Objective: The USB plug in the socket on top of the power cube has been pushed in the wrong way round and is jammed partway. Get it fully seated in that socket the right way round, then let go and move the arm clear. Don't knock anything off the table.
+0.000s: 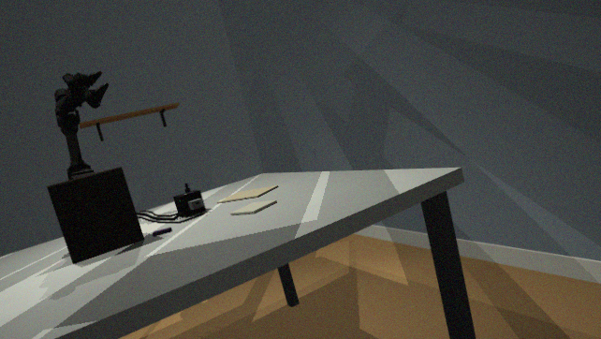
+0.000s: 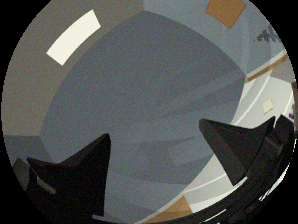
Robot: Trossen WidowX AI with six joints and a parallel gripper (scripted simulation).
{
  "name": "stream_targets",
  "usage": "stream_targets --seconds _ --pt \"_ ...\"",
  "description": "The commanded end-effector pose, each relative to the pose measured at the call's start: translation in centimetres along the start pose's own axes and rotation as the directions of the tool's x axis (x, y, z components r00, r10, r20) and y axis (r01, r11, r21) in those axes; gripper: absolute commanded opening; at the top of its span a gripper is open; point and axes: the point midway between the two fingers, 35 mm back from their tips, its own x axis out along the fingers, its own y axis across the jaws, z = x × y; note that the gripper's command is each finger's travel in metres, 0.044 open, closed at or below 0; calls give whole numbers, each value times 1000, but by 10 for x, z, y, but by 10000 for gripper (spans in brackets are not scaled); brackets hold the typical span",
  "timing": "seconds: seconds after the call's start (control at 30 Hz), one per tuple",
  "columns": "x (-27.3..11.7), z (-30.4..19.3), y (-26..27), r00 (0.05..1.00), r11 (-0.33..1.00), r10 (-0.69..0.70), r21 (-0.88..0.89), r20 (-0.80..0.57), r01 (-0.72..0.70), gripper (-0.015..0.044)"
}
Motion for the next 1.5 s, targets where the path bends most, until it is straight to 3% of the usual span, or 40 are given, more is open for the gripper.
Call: stream_targets --seconds 0.0,0.27,0.53,0.83,1.13,1.47 --pt "44 36 -43 986 984 -143 91 -80 150 440" --pt "120 41 -141 870 892 -382 122 -312 436 440" --pt "161 -9 -248 620 727 -577 11 -532 687 440" --pt "159 -75 -378 190 425 -730 -218 -657 878 440" --pt "85 -136 -490 -322 68 -720 -525 -614 849 440" --pt "77 -137 -494 -353 46 -713 -543 -606 839 440"
